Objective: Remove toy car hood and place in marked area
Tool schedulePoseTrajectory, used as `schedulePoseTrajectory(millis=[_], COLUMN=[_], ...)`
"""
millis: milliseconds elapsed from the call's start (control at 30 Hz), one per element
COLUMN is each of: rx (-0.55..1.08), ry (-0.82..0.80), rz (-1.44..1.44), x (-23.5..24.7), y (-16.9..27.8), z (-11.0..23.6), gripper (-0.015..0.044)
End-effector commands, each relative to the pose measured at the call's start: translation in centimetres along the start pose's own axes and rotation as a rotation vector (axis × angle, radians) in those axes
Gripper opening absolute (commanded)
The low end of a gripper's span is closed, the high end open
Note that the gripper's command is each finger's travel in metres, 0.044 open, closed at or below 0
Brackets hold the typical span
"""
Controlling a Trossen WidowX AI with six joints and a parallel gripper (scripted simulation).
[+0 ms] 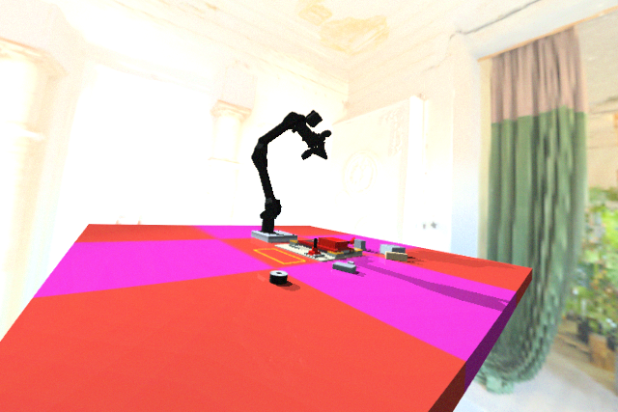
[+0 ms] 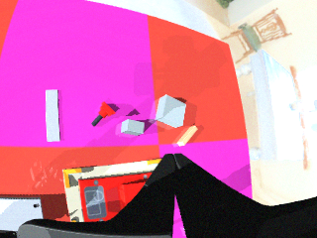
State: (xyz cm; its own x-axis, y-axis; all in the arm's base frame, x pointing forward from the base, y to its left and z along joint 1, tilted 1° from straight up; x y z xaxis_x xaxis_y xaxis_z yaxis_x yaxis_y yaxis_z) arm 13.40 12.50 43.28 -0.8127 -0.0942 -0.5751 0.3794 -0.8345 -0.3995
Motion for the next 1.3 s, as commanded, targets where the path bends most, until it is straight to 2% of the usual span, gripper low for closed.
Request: schedulePoseTrajectory(millis=[0,333,533,667,933,1267], rx=[0.004,0.277,0.384,0.481,0.798,0.826], ry=[-0.003,-0.107,-0.134,-0.145,-0.114,-0.108], rz=[-0.011,-0.612,-0.778,-0.960,-1.514,-1.558], x=[-0.1,-3.8,-4.0,-3.9,-1.6,-1.3], y=[0.1,5.9,9.0,11.7,19.8,20.1], z=[-0.2,-11.1,-14.5,-17.3,-24.3,-25.0], gripper=[0.0026,0.0289,0.0440,0.0440,0.0440,0.0440])
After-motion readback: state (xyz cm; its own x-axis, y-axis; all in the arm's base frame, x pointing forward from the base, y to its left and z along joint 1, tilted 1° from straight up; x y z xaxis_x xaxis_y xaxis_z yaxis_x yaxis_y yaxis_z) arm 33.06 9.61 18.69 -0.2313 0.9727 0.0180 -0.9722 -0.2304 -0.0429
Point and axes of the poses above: the point midway between the two fingers, 35 mm back from their tips, its own z axis back along the fingers, its own x axis across the jaws, y = z × x, the point moved 6 cm from there along z, back along the fingers, and after that the axes turned 9 degrees about z, right-handed, at the moved point
